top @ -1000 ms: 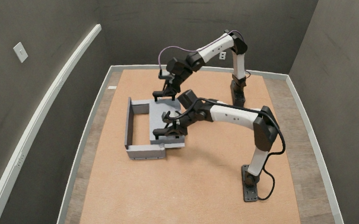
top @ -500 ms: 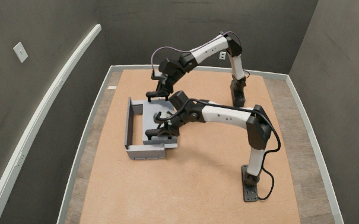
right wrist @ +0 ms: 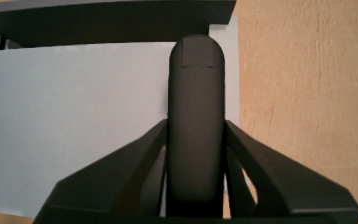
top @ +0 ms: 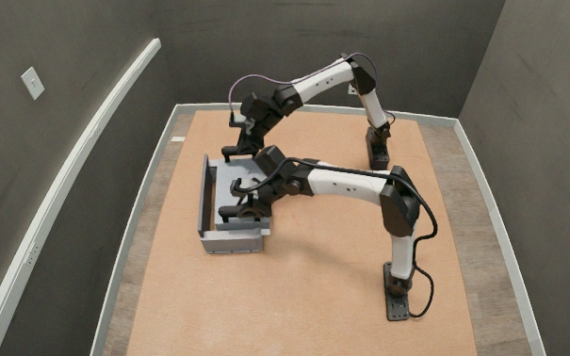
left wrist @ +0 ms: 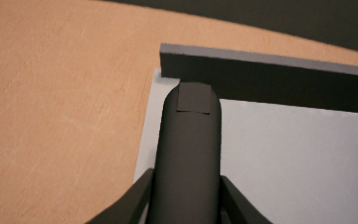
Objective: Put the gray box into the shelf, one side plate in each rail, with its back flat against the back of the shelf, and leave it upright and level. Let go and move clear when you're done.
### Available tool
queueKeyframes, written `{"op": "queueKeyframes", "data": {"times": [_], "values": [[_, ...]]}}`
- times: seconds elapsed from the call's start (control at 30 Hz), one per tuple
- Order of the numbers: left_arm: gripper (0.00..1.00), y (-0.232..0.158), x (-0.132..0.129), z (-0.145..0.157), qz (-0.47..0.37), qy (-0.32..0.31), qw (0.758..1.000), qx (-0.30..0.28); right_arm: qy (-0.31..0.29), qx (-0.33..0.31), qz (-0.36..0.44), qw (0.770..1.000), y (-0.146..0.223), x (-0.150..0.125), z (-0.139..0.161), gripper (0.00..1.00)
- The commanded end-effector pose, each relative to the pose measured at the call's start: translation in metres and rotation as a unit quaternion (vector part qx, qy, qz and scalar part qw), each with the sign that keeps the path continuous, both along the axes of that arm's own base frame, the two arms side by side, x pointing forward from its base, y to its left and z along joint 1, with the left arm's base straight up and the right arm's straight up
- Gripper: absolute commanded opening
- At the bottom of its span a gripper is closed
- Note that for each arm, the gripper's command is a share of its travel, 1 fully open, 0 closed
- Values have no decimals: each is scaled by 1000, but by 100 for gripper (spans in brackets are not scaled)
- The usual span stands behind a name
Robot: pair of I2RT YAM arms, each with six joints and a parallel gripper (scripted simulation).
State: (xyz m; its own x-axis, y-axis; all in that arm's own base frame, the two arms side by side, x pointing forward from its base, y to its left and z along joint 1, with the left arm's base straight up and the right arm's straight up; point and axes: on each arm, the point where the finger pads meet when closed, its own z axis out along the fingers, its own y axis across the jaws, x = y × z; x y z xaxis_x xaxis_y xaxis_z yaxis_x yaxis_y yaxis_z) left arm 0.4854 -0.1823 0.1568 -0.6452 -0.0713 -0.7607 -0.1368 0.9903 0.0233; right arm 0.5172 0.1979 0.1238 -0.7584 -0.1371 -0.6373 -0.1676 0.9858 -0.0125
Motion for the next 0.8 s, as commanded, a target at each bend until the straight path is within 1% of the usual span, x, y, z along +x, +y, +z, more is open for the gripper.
{"op": "queueKeyframes", "data": {"times": [0.0, 0.47, 0.77], "values": [[29, 1, 37, 52, 8, -79, 997, -7, -76, 16, 4, 997, 8, 41, 48, 28], [29, 5, 63, 52, 6, -78, 997, -6, -74, 16, 3, 997, 12, 66, 47, 28], [29, 5, 67, 52, 6, -77, 997, -6, -73, 16, 2, 997, 13, 70, 46, 28]]}}
